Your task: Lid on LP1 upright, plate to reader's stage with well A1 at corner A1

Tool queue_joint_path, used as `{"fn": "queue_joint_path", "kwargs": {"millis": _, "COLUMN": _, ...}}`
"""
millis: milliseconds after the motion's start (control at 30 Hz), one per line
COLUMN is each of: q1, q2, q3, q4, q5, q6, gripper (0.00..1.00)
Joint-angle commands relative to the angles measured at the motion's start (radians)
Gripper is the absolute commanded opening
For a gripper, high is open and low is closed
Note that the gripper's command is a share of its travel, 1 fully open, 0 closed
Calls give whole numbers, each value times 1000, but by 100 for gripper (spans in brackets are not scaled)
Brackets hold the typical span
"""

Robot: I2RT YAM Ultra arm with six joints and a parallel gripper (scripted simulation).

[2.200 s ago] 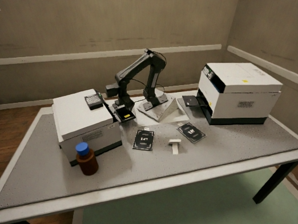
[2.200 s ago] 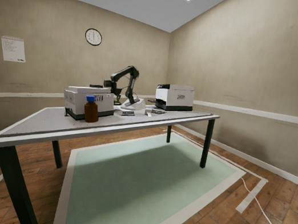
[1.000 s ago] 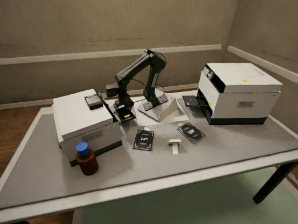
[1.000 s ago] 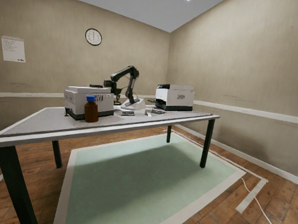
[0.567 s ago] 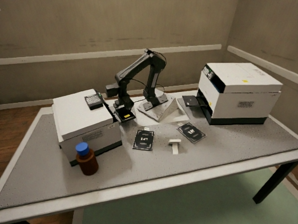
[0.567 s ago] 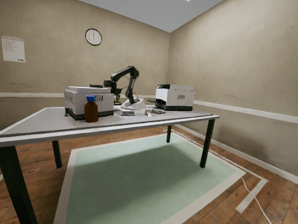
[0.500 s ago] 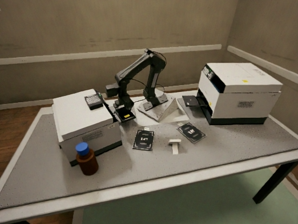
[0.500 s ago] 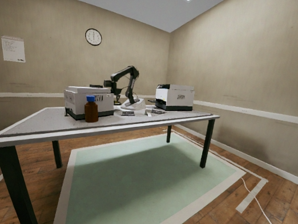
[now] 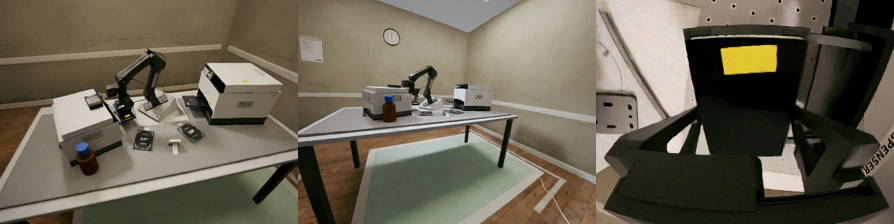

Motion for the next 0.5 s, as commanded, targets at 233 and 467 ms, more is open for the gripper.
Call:
{"fn": "queue_joint_path", "kwargs": {"millis": 233, "q1": -14, "q2": -31, "q3": 45, "q4": -22, "q5": -10, "q6": -12, "gripper": 85}}
{"fn": "queue_joint_path", "kwargs": {"millis": 467, "q1": 4, "q2": -39, "q3": 46, "q4": -23, "q5": -12, "q6": -7, "gripper": 85}}
